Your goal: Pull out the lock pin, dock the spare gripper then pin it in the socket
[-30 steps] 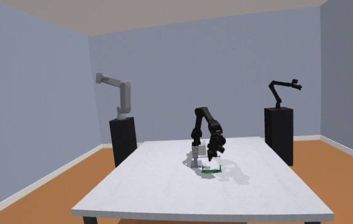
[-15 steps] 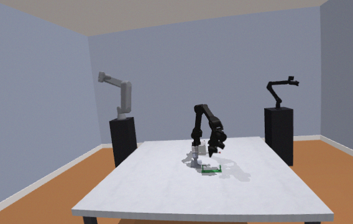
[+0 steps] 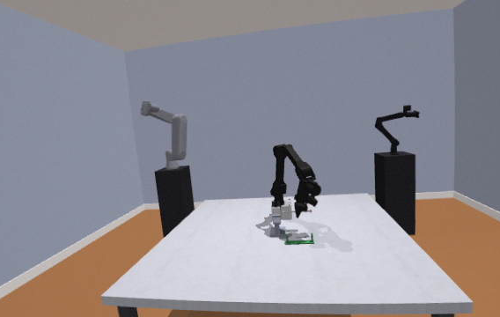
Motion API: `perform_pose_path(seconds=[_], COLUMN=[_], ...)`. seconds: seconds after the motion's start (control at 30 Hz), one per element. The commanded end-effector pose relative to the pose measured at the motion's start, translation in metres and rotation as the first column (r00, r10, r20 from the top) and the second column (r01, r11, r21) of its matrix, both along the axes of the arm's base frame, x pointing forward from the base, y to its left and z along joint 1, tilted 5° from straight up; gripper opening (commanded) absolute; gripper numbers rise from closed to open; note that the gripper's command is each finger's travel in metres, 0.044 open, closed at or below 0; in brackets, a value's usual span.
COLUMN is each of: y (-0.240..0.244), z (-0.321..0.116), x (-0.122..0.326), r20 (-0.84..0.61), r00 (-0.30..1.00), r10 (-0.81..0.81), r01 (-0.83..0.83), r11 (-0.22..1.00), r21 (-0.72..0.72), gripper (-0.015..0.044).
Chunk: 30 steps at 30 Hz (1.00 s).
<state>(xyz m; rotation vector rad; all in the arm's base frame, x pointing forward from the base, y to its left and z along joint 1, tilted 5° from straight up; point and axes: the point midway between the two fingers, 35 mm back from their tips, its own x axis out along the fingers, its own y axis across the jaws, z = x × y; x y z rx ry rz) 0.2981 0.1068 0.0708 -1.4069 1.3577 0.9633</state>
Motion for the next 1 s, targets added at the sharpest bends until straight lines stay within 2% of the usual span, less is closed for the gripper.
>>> perform_pose_path(seconds=[0.0, 0.47, 0.97], y=[0.001, 0.001, -0.009], z=[0.001, -0.053, -0.050], x=[-0.009, -0.003, -0.004], r20=[0.004, 0.000, -0.003], r00=[1.000, 1.000, 1.000], r10=[-0.004, -0.005, -0.005], r01=[0.004, 0.005, 0.005], r11=[1.000, 1.000, 1.000], r21=[0.007, 0.011, 0.011], gripper=[0.0000, 0.0000, 0.0000])
